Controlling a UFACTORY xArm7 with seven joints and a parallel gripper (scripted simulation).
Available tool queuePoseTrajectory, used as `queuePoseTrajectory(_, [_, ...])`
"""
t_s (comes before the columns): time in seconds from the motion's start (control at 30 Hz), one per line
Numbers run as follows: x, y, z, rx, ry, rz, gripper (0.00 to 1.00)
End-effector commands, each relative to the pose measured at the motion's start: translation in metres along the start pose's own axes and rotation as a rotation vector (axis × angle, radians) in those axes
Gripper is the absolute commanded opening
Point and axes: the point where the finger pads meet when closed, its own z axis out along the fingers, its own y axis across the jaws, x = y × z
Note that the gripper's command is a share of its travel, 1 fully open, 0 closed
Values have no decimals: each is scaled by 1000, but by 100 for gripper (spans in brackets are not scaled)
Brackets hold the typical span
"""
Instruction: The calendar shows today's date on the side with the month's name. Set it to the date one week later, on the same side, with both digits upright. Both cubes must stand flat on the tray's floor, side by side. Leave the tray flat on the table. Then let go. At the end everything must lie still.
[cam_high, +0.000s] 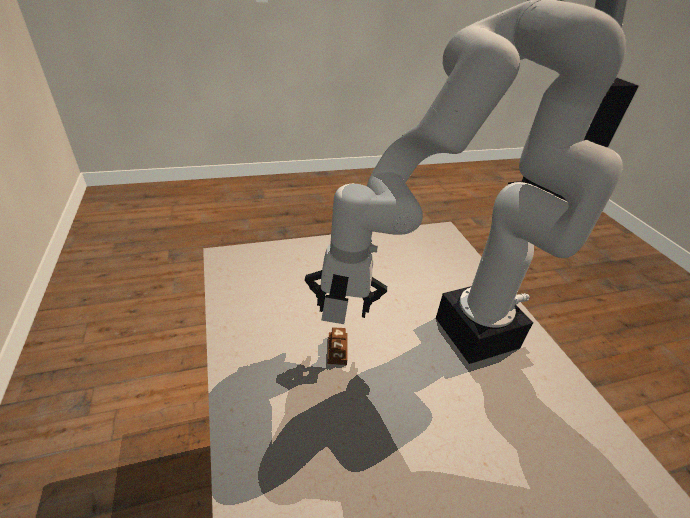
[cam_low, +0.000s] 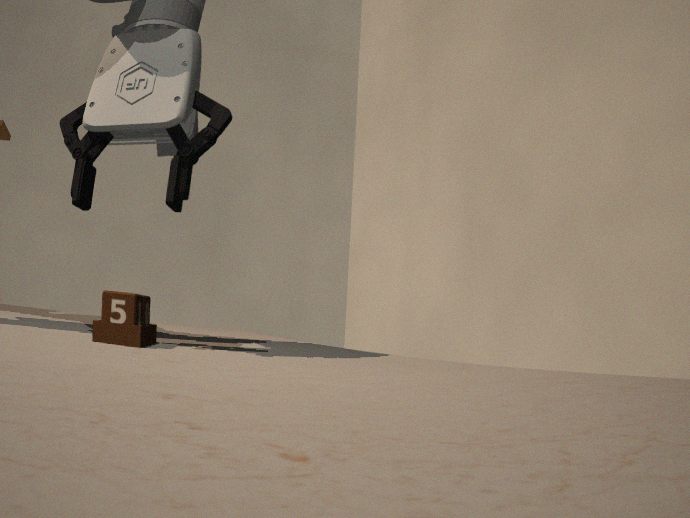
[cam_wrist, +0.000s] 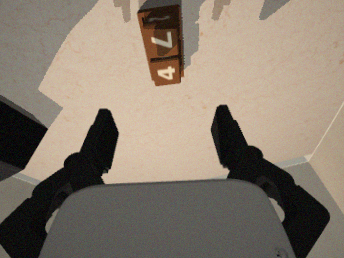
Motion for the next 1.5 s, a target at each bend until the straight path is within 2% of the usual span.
queuePoseTrajectory(0.0, [5, 3, -1, 8, 17, -101, 100])
queuePoseTrajectory(0.1, [5, 3, -1, 8, 17, -106, 100])
queuePoseTrajectory(0.13, [5, 3, -1, 8, 17, -106, 49])
queuePoseTrajectory(1.47, [5, 3, -1, 8, 17, -106, 49])
